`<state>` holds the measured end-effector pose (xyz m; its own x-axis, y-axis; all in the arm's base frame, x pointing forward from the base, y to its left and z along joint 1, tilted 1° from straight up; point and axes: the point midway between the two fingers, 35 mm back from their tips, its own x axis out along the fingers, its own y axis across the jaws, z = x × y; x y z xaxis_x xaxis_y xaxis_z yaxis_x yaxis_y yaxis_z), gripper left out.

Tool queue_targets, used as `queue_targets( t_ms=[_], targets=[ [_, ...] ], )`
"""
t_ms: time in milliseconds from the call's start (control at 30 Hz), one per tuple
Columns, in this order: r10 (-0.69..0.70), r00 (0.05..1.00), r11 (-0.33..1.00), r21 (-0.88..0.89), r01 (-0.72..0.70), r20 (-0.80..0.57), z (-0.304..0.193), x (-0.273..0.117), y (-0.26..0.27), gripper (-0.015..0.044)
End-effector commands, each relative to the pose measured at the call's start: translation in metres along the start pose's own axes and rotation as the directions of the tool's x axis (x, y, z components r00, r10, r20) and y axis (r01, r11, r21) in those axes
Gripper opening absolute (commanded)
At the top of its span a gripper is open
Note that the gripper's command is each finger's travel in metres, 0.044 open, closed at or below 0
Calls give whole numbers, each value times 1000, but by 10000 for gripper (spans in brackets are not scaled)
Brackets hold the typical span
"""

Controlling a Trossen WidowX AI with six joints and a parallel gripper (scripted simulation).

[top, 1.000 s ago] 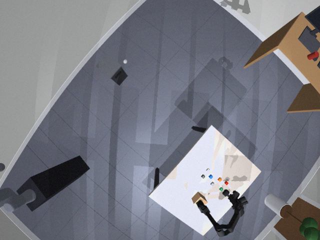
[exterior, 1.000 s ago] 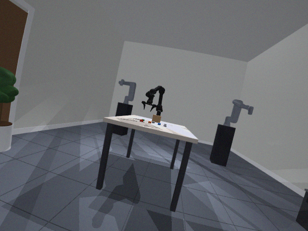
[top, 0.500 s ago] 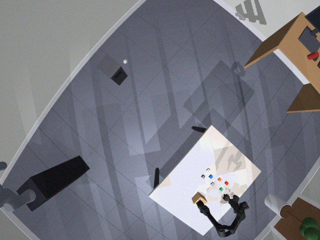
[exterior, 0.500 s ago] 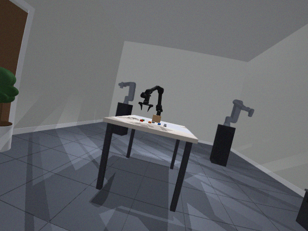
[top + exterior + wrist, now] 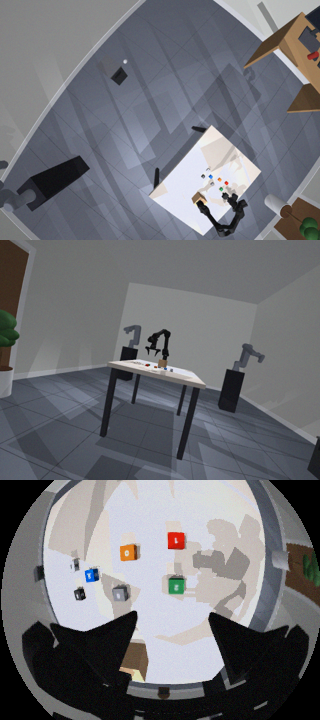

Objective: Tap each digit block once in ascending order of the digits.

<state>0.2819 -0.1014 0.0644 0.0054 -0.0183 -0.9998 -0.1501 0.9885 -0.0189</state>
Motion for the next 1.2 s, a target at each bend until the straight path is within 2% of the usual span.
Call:
queue_targets(
  t_ms=[0, 200, 867, 1167],
  targets=[
    [6, 1000, 1000, -20, -6, 8, 4, -3, 49, 400],
    [13, 1000, 1000, -19, -13, 7, -10, -2, 125, 400],
    [14, 1000, 1000, -19, -13, 6, -11, -1, 127, 400],
    [21, 1000, 1000, -19, -20, 11, 48, -4, 204, 400]
  ],
)
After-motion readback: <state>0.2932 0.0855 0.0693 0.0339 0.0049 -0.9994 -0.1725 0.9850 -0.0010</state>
